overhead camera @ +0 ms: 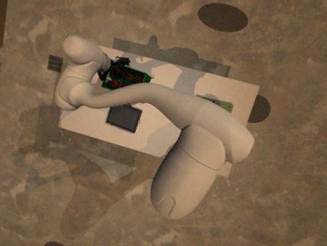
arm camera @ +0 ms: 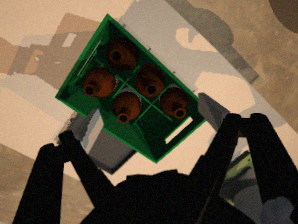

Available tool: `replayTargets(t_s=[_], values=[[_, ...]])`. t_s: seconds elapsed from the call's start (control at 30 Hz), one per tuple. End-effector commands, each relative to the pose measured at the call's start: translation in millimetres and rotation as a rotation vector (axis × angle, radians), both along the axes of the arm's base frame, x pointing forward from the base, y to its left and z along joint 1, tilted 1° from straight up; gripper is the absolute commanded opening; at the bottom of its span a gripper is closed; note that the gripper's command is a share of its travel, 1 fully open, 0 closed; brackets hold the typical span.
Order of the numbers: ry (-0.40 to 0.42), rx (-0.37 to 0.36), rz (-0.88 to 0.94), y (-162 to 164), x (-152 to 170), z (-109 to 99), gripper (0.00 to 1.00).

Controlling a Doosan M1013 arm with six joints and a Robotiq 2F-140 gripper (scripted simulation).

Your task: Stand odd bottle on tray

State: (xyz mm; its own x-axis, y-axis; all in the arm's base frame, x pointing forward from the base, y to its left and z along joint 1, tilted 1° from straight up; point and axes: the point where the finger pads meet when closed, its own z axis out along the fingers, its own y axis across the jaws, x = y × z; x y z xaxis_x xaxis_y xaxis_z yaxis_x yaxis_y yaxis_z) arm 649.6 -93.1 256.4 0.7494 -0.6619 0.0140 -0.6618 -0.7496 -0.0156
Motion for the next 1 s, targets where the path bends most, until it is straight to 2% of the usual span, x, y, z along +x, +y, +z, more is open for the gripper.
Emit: replayTargets(t_s=[0.0,0.23,0.27,0.97], values=[[-0.003,-0.003,-0.075,-9.3,-0.7,-6.3,1.0],[-0.003,-0.003,-0.082,-10.1,-0.8,-6.8,1.0],[-0.003,-0.003,-0.082,-10.1,-0.8,-6.8,0.0],[-0.003,-0.003,-0.082,-10.1,-0.8,-6.8,0.0]])
